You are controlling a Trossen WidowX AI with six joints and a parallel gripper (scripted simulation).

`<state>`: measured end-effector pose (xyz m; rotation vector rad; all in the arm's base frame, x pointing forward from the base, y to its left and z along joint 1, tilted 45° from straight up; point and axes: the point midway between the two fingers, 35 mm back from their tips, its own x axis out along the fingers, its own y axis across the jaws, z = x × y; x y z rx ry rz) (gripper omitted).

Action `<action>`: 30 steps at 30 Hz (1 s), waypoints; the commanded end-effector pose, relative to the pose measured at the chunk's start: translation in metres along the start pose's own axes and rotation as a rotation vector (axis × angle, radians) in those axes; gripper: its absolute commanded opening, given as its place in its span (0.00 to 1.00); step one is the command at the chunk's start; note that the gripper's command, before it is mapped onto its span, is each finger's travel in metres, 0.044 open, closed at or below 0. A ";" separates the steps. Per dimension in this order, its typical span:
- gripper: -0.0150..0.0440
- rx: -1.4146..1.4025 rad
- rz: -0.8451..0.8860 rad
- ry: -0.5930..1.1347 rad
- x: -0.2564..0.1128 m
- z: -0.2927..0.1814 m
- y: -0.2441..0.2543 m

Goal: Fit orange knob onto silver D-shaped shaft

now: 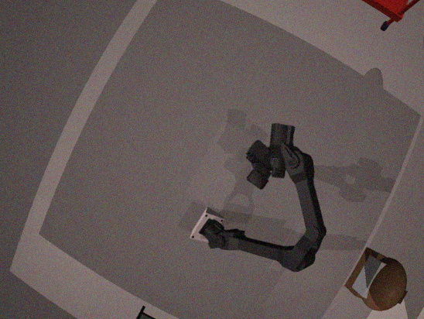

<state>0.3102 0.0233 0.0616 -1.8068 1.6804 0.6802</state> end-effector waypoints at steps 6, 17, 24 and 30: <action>0.25 -0.006 -0.004 0.000 -0.001 -0.001 -0.001; 0.25 -0.006 -0.004 0.000 0.002 0.000 0.000; 0.25 -0.006 -0.004 0.000 0.002 0.000 0.000; 0.25 -0.006 -0.004 0.000 -0.003 0.000 0.002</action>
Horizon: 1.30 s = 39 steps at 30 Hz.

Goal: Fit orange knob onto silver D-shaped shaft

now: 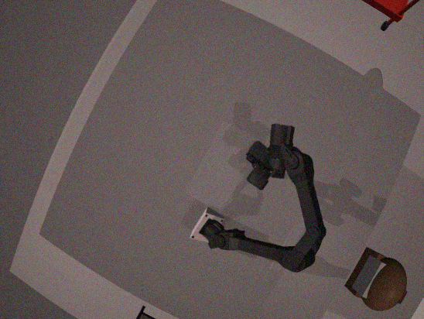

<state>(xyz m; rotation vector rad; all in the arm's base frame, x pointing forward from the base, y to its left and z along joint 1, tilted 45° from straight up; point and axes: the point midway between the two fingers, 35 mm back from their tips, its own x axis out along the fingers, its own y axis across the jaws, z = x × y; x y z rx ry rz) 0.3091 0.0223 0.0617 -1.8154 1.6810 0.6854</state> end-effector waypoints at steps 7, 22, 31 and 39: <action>0.25 -0.197 -0.003 -0.003 -0.003 0.001 -0.001; 0.25 -0.207 -0.003 -0.002 0.001 0.001 0.000; 0.25 -0.207 -0.003 -0.003 -0.001 0.001 0.001; 0.25 -0.293 -0.003 -0.002 -0.004 0.000 0.001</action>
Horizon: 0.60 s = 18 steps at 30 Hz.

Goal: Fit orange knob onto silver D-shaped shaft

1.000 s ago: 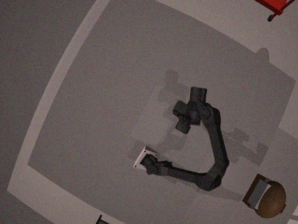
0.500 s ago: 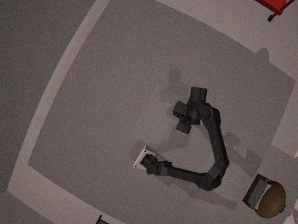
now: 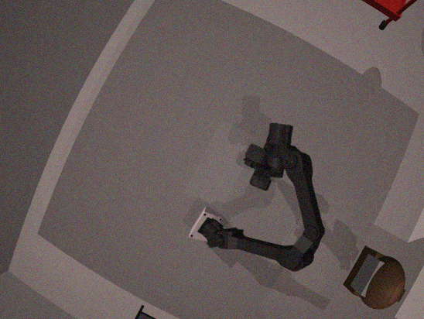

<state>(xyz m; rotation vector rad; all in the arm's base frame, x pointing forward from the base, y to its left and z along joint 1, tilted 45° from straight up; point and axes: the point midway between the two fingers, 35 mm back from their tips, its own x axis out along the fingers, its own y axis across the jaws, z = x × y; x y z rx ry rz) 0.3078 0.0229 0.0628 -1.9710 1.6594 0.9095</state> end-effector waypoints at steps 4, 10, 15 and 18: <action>0.25 -0.184 -0.004 -0.003 -0.002 0.000 -0.003; 0.25 -0.187 -0.004 -0.003 0.001 0.001 -0.005; 0.25 -0.187 -0.004 -0.003 0.003 0.000 -0.005; 0.25 -0.187 -0.004 -0.003 0.002 0.001 -0.004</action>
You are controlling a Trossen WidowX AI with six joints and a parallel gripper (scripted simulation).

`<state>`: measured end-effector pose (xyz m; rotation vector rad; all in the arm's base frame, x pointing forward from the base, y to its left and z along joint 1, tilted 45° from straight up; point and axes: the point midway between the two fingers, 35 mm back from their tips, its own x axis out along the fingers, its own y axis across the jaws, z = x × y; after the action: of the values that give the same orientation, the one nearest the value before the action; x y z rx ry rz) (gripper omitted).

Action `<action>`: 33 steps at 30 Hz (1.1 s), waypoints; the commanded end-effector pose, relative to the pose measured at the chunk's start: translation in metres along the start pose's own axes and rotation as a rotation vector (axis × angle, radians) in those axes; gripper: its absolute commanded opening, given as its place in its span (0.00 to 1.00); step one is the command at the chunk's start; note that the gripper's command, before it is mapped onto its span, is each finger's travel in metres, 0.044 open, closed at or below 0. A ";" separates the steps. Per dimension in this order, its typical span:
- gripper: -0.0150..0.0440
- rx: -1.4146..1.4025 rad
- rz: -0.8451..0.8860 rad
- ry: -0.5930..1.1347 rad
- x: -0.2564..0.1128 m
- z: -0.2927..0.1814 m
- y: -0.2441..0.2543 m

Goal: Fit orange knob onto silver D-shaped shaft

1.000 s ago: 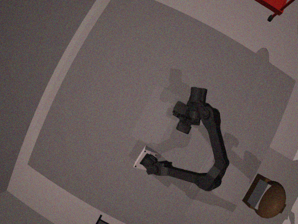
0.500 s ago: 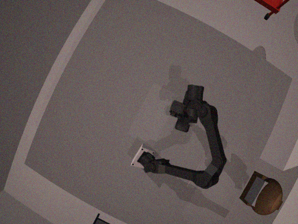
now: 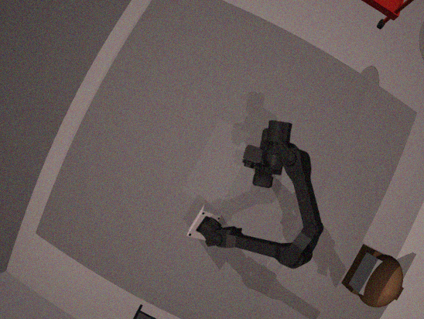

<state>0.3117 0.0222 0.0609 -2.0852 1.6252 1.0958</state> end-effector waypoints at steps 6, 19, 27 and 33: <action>0.25 -0.006 -0.003 0.000 -0.001 0.001 0.000; 0.25 -0.213 -0.003 0.000 -0.003 0.002 0.004; 0.25 -0.215 -0.003 0.000 -0.001 0.002 0.002; 0.25 -0.215 -0.003 0.000 -0.003 0.001 0.000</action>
<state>0.3090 0.0228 0.0610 -2.2127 1.5717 1.3176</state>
